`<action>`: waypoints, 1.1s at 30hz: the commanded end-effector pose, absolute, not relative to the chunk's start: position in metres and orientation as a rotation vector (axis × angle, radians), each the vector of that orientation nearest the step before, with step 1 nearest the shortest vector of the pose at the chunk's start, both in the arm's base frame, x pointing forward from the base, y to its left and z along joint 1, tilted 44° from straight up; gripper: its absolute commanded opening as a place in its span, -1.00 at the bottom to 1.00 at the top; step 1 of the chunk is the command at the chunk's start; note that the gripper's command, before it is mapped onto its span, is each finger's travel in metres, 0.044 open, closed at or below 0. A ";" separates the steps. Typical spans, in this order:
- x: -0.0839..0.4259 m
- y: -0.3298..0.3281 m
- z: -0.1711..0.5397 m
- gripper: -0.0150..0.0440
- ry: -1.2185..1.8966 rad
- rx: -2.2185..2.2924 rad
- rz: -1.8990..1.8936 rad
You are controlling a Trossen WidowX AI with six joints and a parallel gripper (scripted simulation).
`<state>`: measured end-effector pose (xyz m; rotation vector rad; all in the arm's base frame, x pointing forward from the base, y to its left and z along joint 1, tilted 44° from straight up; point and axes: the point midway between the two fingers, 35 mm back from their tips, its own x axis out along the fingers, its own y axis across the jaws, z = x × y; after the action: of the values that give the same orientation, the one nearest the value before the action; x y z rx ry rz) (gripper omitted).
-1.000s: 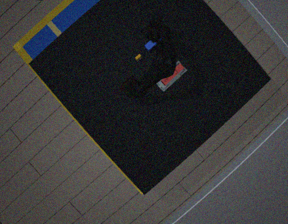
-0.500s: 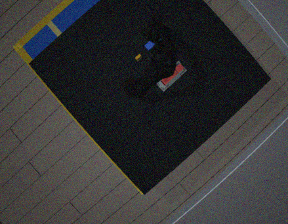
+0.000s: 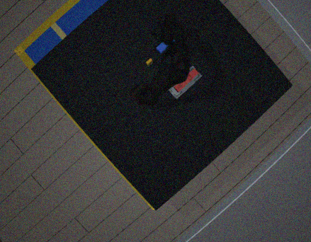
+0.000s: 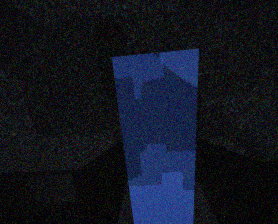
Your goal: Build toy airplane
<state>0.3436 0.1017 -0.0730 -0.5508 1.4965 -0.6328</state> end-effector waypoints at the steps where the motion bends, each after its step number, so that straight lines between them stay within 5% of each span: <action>1: 0.346 0.112 -0.065 -0.49 1.493 -0.542 -0.633; 33: 0.343 0.171 0.004 -0.49 1.486 -0.535 -0.644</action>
<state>0.3423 0.1705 -0.0001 -0.5516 1.4893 -0.6320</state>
